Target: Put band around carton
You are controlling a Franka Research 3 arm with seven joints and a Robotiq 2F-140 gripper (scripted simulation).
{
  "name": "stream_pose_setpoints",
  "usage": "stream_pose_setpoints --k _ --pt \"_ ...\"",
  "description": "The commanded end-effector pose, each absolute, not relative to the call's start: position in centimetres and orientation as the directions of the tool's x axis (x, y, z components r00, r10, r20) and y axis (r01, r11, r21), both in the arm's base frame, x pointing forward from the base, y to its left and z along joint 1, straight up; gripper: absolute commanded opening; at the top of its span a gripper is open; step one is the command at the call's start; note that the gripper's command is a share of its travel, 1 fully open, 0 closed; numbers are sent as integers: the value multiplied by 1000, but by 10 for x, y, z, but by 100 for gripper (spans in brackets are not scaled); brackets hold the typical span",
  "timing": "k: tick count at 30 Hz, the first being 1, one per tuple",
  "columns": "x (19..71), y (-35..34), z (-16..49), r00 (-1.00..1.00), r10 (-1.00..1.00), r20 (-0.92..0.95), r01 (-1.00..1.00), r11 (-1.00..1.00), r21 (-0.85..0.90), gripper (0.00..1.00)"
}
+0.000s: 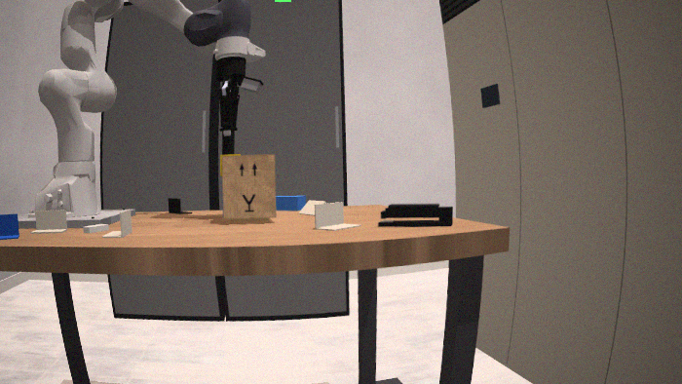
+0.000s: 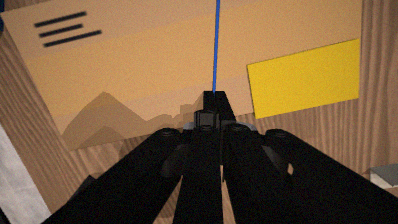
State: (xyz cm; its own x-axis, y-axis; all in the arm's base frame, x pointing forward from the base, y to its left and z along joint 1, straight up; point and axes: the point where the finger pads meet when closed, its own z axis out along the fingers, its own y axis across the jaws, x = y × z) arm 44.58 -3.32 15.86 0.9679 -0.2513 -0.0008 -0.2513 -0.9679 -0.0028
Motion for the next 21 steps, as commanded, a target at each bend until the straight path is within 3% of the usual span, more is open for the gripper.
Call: stream_pose_setpoints --k 1,21 --pt "446 -34 157 967 -254 -1 -254 -967 -1 10" --pt "446 -34 166 967 -254 -1 -254 -967 -1 10"
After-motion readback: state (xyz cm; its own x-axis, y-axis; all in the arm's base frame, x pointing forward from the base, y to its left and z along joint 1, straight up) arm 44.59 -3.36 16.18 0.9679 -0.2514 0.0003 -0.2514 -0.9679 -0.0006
